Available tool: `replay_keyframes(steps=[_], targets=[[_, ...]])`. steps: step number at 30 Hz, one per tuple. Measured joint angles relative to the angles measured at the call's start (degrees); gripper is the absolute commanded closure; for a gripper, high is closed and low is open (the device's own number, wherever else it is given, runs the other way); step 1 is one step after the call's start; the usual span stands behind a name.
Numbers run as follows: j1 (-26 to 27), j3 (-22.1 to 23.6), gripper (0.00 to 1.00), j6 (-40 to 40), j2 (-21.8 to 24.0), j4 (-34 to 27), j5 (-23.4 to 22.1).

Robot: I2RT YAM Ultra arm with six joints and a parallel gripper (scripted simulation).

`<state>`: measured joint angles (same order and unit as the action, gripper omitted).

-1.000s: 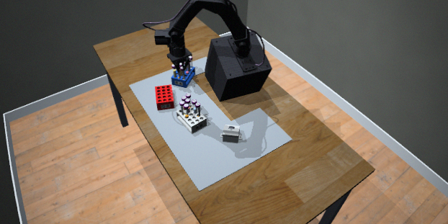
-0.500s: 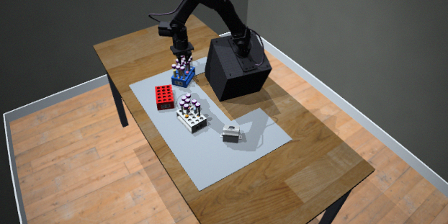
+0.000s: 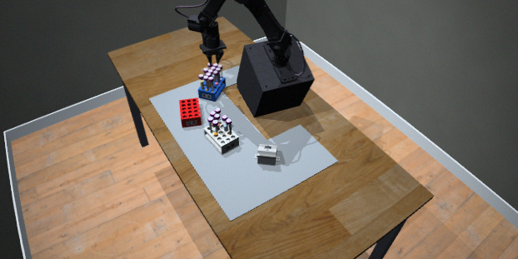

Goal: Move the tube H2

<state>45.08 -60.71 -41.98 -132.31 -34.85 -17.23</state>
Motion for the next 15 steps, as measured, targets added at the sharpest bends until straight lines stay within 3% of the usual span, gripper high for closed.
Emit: replay_keyframes(steps=[7,15], targets=[[5.8,-2.4,0.7,5.2,-3.1,-0.7,1.8],[4.9,-2.7,0.7,6.5,-2.6,-1.2,2.1]])
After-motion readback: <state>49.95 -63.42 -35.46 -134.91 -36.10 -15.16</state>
